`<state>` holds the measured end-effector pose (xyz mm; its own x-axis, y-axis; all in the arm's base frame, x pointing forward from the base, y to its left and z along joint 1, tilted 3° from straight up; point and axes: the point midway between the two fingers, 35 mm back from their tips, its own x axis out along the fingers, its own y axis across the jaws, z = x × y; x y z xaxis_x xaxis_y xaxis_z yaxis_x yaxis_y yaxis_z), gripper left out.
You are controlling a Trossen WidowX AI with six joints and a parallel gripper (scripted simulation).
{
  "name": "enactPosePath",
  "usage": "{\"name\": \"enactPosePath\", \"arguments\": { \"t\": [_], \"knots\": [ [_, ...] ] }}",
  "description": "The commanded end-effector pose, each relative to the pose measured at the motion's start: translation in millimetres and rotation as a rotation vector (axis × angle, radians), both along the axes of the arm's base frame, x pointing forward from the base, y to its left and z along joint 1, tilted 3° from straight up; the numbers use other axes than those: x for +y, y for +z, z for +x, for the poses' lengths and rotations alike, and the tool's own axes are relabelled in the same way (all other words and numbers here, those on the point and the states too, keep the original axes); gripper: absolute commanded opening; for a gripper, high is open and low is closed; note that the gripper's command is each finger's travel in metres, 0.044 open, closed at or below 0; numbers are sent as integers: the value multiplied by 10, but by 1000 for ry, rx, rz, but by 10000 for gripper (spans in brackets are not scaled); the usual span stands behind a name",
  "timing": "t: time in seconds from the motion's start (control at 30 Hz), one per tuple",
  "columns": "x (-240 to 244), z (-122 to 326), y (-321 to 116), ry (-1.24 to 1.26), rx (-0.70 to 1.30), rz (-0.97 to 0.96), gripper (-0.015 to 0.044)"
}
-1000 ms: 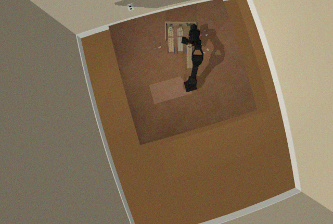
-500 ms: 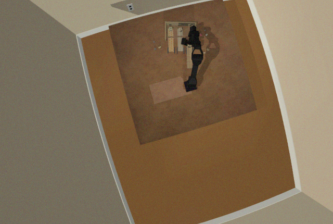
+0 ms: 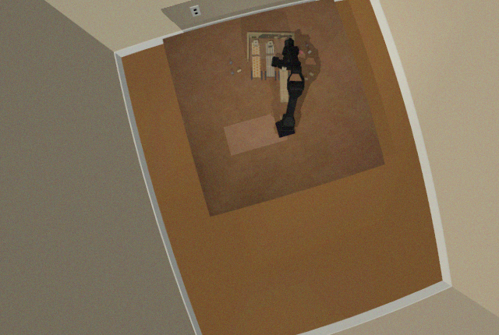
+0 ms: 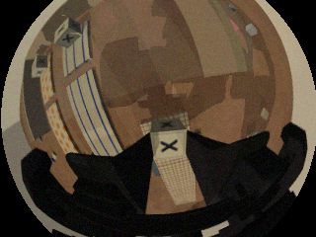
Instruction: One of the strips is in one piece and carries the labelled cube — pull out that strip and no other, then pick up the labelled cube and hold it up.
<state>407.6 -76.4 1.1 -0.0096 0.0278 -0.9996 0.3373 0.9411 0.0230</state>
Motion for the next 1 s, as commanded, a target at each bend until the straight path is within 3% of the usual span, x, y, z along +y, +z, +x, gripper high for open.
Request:
{"name": "enactPosePath", "arguments": {
  "t": [0.0, 0.43, 0.97],
  "knots": [
    [12, -73, 76, 0, -1, -1, 0],
    [95, -550, 407, -3, 3, -4, 0],
    [173, -972, 427, -3, 7, -4, 0]
  ]
}}
